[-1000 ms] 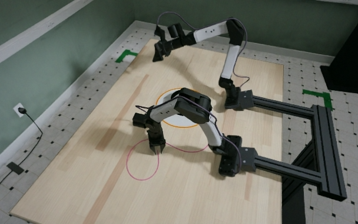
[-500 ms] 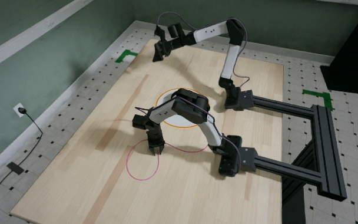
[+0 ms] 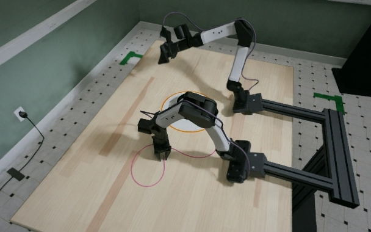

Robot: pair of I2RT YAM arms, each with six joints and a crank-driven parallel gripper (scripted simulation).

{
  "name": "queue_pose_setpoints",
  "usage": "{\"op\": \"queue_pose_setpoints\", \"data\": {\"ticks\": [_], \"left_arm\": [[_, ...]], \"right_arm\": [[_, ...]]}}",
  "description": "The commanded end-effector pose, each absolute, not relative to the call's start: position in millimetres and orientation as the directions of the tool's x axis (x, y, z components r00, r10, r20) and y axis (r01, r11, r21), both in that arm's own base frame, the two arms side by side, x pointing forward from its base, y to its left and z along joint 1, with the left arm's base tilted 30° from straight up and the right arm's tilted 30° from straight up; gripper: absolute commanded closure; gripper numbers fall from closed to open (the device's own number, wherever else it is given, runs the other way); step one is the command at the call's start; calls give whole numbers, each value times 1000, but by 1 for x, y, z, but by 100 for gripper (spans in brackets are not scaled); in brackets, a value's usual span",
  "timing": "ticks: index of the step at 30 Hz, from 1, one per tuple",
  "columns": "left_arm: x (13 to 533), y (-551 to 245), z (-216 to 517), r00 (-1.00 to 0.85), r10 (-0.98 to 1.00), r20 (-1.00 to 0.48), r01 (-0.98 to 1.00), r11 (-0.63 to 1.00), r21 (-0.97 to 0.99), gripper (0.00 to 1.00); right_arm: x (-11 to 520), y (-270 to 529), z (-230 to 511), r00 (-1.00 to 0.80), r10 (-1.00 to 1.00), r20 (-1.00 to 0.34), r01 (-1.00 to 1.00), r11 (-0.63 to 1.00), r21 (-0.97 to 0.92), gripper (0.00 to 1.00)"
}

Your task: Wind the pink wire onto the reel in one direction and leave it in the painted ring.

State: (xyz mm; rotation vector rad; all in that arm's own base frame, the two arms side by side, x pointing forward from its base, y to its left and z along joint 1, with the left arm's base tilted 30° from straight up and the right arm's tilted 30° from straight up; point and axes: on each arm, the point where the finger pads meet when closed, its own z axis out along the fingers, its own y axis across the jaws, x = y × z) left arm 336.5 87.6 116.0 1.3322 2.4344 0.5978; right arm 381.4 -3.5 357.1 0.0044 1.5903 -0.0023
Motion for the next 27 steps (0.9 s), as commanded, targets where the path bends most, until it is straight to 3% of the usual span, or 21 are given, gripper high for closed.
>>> {"op": "queue_pose_setpoints", "data": {"ticks": [1,27], "left_arm": [[337,87,109,-517,853,-73,725,482,493,71],[337,87,109,-517,853,-73,725,482,493,99]], "right_arm": [[382,0,360,0,0,-1000,0,1000,0,0],[382,0,360,0,0,-1000,0,1000,0,0]]}}
